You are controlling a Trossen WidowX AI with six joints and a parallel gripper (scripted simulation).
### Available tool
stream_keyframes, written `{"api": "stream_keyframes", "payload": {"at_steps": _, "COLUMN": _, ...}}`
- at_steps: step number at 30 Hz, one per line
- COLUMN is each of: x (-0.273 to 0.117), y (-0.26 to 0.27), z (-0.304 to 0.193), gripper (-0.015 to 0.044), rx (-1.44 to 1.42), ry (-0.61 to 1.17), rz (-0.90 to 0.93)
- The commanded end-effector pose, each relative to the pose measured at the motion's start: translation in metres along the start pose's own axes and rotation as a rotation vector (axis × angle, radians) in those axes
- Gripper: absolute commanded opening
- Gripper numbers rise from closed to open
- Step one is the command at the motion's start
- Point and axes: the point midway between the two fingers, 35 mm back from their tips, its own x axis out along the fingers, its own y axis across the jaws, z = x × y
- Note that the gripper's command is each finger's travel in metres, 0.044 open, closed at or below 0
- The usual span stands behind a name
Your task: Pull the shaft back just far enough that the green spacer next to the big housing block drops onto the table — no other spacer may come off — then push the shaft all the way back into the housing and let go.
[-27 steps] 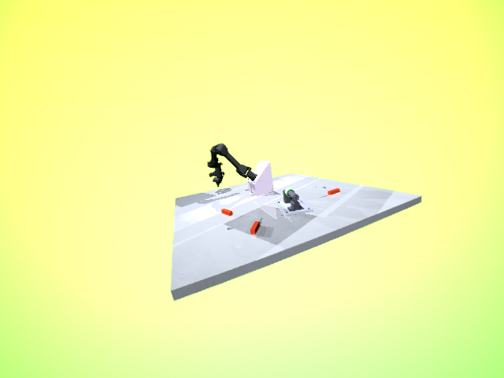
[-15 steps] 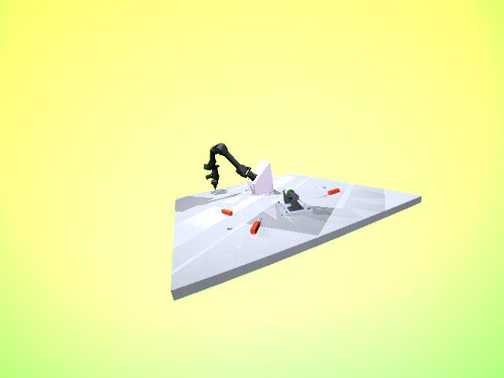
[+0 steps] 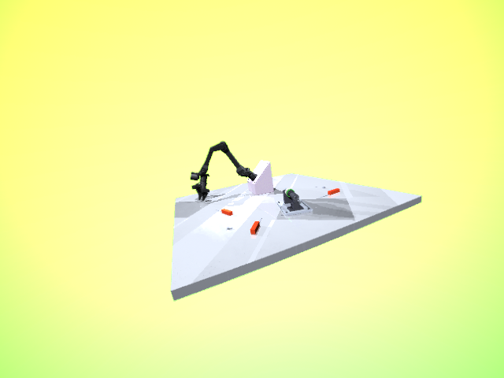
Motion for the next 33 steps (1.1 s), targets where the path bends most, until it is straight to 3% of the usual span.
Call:
{"api": "stream_keyframes", "payload": {"at_steps": 1, "x": 0.011, "y": 0.045, "z": 0.031, "gripper": 0.044, "rx": -0.048, "ry": -0.061, "rz": 0.097}}
{"api": "stream_keyframes", "payload": {"at_steps": 8, "x": 0.025, "y": 0.142, "z": 0.06, "gripper": 0.044, "rx": -0.082, "ry": -0.112, "rz": 0.296}}
{"api": "stream_keyframes", "payload": {"at_steps": 17, "x": 0.034, "y": 0.259, "z": 0.058, "gripper": 0.044, "rx": -0.174, "ry": -0.108, "rz": 0.459}}
{"api": "stream_keyframes", "payload": {"at_steps": 24, "x": 0.025, "y": 0.369, "z": 0.028, "gripper": 0.044, "rx": -0.29, "ry": -0.079, "rz": 0.577}}
{"api": "stream_keyframes", "payload": {"at_steps": 33, "x": -0.022, "y": 0.498, "z": -0.053, "gripper": 0.044, "rx": -0.481, "ry": -0.032, "rz": 0.692}}
